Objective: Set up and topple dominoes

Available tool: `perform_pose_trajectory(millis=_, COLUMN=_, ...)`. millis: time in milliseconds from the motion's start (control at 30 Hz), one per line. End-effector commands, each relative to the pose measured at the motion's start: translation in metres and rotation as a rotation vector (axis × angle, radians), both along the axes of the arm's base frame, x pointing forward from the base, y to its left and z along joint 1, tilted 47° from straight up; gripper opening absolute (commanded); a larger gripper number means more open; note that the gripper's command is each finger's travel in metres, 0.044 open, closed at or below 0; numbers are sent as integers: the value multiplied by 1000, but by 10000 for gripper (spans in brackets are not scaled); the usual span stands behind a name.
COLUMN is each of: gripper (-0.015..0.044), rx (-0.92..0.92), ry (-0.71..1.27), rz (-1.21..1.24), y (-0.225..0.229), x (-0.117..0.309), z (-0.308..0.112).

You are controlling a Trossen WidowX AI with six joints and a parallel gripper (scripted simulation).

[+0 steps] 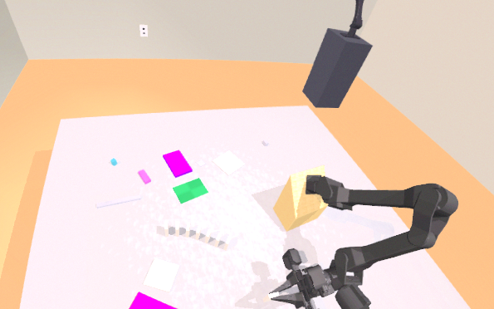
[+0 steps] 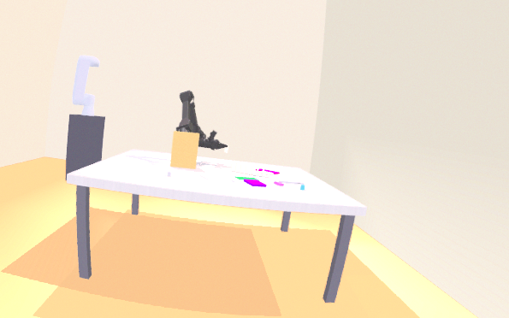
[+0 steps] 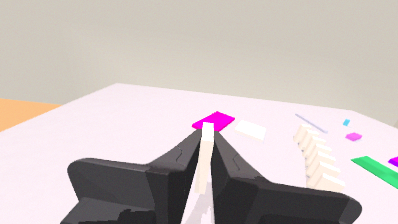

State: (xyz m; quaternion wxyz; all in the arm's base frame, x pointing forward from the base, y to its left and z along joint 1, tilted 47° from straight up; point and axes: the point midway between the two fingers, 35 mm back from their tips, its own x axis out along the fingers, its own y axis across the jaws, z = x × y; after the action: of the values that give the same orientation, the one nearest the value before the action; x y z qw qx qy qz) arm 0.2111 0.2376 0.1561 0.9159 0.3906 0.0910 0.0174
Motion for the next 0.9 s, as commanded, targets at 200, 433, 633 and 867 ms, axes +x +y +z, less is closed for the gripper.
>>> perform_pose_trajectory(millis=200, gripper=22, rx=1, ry=-1, rz=2, y=23, x=-3, z=-16)
perform_pose_trajectory(millis=433, gripper=22, rx=6, ry=-2, rz=-1, y=37, x=-5, z=-31)
perform_pose_trajectory(millis=633, gripper=22, rx=10, ry=-3, rz=-4, y=48, x=-8, z=-45)
perform_pose_trajectory(millis=867, gripper=22, rx=13, ry=-5, rz=-5, y=55, x=-10, z=-56)
